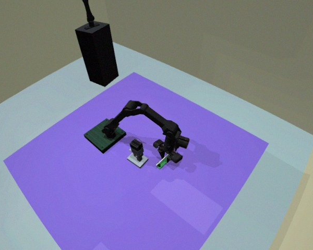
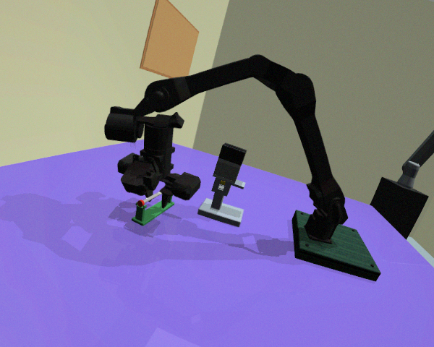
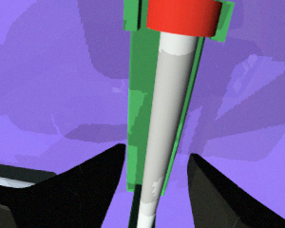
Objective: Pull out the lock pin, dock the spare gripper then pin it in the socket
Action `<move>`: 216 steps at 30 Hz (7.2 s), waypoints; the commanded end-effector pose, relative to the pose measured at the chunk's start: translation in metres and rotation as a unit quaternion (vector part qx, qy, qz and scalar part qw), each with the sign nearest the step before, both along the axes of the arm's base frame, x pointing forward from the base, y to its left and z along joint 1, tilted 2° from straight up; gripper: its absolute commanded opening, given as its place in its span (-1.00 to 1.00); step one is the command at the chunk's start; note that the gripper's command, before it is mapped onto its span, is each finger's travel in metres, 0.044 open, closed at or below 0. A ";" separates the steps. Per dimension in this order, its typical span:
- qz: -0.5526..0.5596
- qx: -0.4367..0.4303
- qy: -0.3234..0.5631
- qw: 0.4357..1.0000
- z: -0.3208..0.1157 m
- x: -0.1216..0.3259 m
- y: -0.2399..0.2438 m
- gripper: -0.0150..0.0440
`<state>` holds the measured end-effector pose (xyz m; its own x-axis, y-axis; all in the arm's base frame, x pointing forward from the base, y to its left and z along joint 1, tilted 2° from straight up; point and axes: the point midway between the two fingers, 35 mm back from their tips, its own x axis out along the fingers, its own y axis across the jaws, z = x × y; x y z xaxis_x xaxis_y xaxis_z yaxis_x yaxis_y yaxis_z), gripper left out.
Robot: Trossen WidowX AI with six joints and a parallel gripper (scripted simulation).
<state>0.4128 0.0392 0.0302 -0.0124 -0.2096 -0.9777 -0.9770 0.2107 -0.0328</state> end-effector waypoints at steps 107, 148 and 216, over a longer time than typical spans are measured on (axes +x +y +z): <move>0.001 0.000 0.005 1.000 0.066 -0.004 -0.003 -0.49; 0.033 0.004 0.008 0.999 0.077 -0.075 0.023 -0.49; 0.057 0.004 0.003 0.998 0.027 -0.133 0.016 -0.49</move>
